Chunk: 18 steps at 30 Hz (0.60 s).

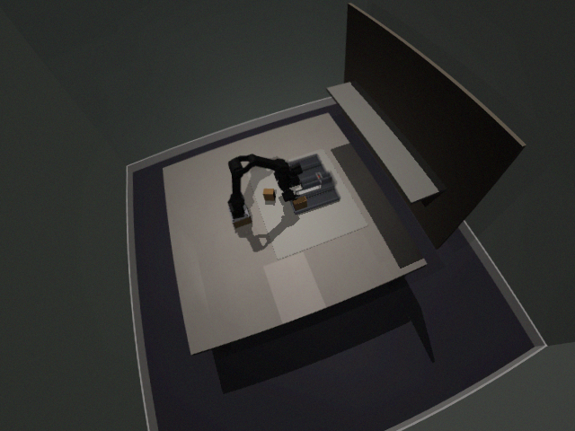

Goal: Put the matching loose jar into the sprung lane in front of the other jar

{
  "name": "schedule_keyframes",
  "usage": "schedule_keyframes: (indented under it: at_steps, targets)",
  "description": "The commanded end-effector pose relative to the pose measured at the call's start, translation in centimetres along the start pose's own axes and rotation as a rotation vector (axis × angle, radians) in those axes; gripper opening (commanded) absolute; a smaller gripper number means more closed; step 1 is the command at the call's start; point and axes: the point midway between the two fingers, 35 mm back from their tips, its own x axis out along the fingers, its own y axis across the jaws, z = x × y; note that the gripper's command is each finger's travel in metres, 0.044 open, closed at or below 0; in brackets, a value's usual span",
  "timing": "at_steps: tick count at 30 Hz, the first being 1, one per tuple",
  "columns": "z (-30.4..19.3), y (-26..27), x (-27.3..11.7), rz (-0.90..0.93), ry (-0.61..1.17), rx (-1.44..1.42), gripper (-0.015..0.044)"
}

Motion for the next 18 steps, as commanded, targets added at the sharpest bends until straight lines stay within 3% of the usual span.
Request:
schedule_keyframes:
  at_steps: [1,18]
  targets:
    - [0.83,0.03,-0.14,0.004,-0.021,0.004,0.0]
    - [1.54,0.03,-0.15,0.004,-0.022,0.004,0.0]
